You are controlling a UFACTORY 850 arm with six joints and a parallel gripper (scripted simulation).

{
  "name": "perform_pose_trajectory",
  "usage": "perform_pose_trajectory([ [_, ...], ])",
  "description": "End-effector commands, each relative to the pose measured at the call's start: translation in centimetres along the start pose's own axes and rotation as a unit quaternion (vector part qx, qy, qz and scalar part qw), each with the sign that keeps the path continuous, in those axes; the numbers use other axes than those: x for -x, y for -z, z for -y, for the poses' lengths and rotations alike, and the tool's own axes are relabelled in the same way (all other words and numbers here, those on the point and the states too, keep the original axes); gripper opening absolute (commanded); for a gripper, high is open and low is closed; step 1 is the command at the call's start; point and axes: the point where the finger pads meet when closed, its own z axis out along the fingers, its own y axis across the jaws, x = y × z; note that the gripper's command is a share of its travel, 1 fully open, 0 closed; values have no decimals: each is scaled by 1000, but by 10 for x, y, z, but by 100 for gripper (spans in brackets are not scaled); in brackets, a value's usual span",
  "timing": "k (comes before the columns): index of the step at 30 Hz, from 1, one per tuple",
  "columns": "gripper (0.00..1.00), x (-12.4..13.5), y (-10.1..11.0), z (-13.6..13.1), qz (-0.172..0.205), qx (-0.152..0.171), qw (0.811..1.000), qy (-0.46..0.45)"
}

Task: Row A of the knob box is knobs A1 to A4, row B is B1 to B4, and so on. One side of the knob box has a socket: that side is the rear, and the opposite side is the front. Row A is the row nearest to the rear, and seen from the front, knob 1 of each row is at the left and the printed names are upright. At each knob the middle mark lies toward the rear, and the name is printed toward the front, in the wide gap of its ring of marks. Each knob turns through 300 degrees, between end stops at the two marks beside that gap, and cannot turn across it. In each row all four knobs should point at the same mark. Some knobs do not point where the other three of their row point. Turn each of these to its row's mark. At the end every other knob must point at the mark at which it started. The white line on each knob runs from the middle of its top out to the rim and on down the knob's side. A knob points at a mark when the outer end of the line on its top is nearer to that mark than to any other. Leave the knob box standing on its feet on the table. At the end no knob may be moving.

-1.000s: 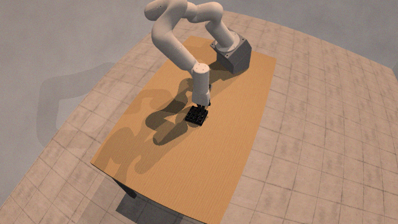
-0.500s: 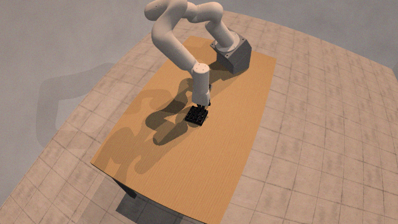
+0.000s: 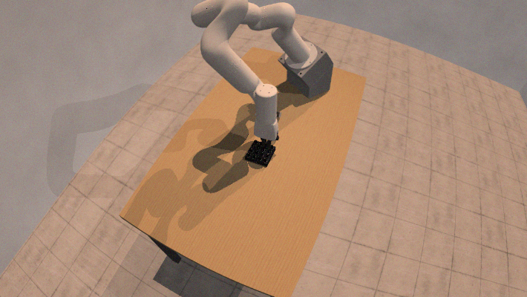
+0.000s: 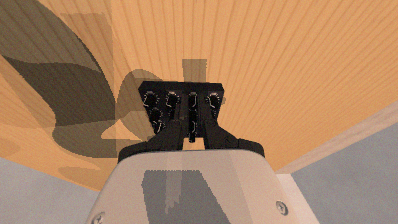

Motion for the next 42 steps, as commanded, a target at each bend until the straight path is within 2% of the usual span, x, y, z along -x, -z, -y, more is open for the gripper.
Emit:
perform_pose_trajectory([
  [1, 8, 0, 0, 0, 0, 0, 1000, -3],
  [25, 8, 0, 0, 0, 0, 0, 996, -87],
  [42, 8, 0, 0, 0, 0, 0, 972, -236],
])
